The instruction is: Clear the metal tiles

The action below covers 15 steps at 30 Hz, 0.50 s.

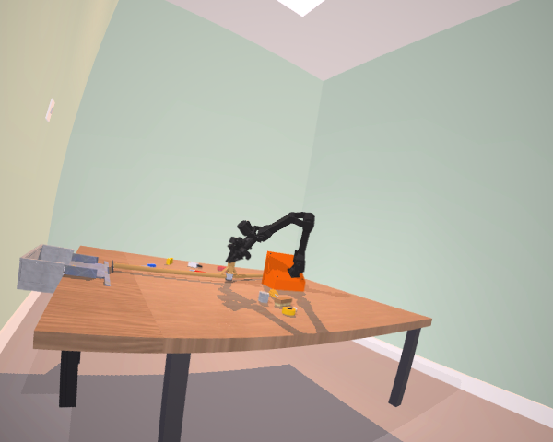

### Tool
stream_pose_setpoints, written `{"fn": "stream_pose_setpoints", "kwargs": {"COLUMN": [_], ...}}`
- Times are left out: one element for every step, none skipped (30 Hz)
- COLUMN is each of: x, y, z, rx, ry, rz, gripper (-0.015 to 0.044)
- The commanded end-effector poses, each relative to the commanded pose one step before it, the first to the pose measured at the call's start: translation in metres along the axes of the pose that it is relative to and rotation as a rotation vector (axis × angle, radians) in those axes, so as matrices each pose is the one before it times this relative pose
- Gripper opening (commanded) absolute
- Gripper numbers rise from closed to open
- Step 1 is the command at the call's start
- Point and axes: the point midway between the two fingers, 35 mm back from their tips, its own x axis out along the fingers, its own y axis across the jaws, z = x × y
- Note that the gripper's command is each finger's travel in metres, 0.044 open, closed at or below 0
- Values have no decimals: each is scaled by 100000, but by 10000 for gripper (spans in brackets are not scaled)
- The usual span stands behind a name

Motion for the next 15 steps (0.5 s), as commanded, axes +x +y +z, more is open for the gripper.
{"fn": "stream_pose_setpoints", "kwargs": {"x": [-339, -79, -79, -79, -79, -78, -78, -78, -77, -77, 164, 0, 0, 0, 0], "y": [-57, 7, 20, 21, 21, 21, 22, 22, 23, 23, -145, 0, 0, 0, 0], "z": [-1222, -144, -144, -145, -145, -145, -146, -146, -146, -147, 1300, 0, 0, 0, 0], "rx": [1814, 8, 9, 9, 9, 9, 9, 9, 9, 9, -2207, 0, 0, 0, 0], "ry": [997, -20, -21, -21, -21, -21, -22, -22, -22, -22, -1547, 0, 0, 0, 0], "rz": [340, 6, 7, 7, 7, 7, 7, 8, 8, 8, -1070, 0, 0, 0, 0], "gripper": [0, 0, 0, 0, 0, 0, 0, 0, 0, 0, 26, 53, 79, 105, 131]}}
